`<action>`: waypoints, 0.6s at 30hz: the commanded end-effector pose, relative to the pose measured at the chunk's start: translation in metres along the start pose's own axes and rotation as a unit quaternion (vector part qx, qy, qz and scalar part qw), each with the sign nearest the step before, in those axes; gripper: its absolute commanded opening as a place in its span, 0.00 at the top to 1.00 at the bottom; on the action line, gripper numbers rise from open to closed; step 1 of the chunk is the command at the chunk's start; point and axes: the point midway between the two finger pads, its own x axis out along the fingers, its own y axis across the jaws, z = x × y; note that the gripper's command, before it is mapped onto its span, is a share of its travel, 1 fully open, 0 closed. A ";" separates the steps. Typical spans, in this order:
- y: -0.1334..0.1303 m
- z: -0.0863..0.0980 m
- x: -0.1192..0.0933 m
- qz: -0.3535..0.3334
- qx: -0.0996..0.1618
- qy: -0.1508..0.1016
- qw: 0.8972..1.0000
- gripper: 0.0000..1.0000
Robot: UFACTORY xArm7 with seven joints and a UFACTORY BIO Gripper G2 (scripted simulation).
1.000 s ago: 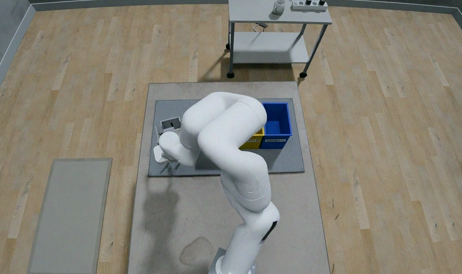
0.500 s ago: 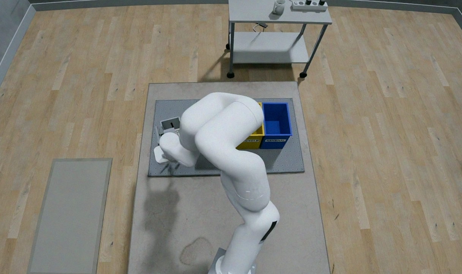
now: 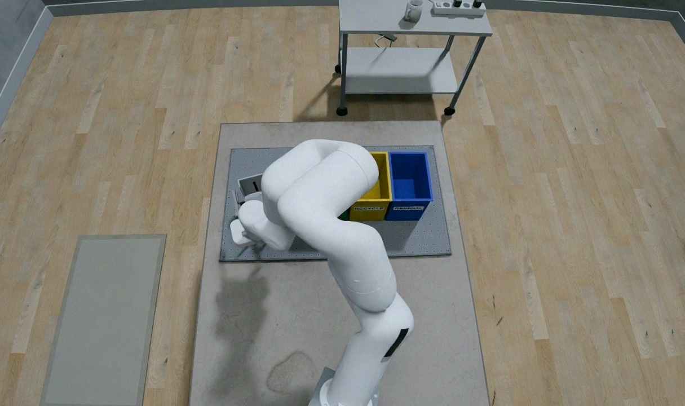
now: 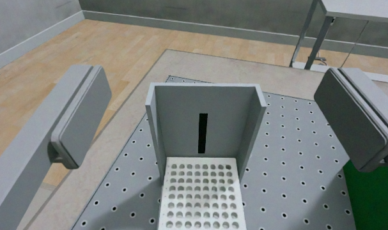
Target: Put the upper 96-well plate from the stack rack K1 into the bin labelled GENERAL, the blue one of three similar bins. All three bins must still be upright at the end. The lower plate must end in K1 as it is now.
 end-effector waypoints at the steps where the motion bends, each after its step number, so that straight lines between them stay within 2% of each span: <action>1: 0.001 -0.006 0.001 0.000 0.001 -0.001 1.000 0.63; 18: 0.001 -0.031 0.001 0.000 0.001 -0.001 1.000 0.63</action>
